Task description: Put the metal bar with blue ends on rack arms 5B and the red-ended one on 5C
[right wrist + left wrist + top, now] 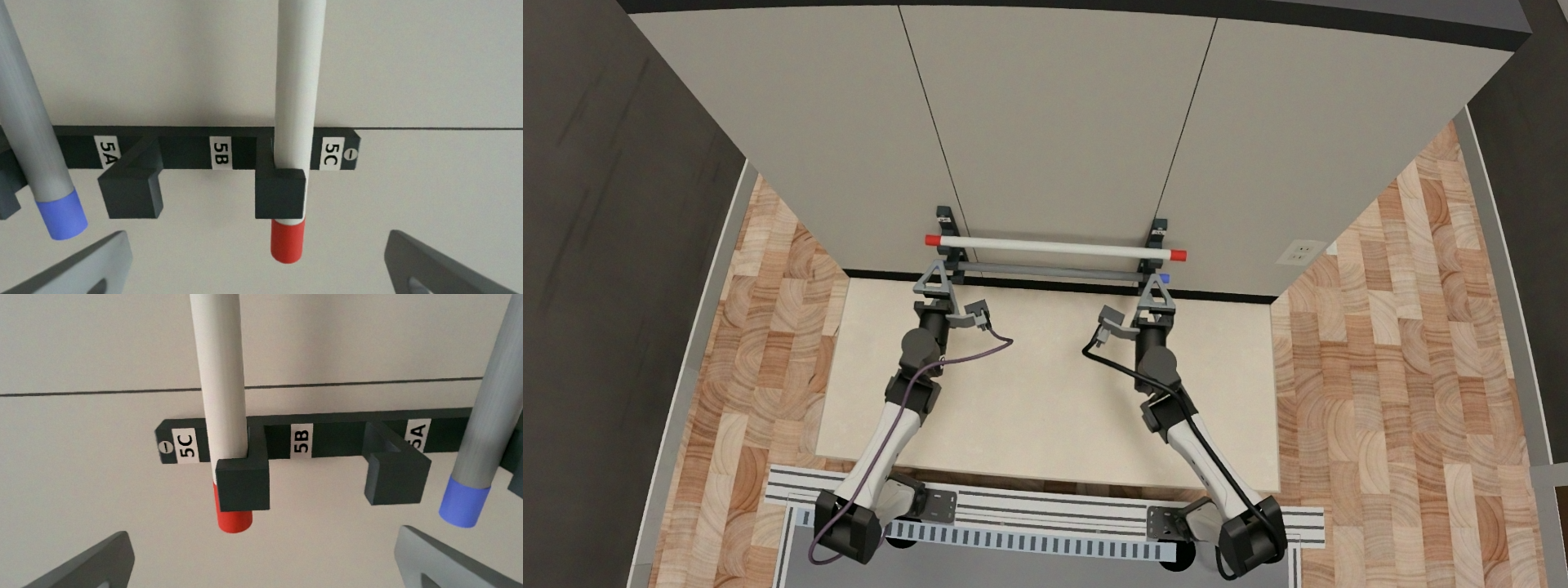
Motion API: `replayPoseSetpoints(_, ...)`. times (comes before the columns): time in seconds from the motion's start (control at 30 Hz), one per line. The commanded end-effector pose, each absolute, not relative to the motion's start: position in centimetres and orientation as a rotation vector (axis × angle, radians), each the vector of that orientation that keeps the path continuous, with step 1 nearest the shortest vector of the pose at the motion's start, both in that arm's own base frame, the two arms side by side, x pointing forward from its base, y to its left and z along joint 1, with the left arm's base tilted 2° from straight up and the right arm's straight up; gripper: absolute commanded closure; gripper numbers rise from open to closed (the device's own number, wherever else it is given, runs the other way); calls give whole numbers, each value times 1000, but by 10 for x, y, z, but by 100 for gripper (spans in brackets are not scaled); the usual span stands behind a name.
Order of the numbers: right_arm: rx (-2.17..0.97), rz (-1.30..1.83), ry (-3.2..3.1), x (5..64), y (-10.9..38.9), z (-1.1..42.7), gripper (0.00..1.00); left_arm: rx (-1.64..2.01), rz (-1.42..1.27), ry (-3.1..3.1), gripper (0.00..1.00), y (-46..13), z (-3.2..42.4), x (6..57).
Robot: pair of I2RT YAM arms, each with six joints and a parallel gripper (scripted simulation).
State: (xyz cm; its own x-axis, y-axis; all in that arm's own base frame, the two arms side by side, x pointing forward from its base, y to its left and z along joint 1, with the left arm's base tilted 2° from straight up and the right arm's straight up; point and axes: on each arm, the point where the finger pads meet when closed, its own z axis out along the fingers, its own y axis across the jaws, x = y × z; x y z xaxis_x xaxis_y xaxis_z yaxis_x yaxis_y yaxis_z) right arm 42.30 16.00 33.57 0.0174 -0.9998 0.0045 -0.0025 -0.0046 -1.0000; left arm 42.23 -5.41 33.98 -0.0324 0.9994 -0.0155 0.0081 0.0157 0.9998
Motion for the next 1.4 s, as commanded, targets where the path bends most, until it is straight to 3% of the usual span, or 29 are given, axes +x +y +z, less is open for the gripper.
replayPoseSetpoints(0.0,-1215,-1204,1190,420,155,353,0,1159,1224,1234,0,-50,361,419)
replayPoseSetpoints(0.97,-1215,-1204,1190,420,155,398,0,1159,1224,1234,0,-48,406,418)
replayPoseSetpoints(1.37,-1215,-1204,1190,420,153,398,0,1159,1224,1234,0,-48,405,418)
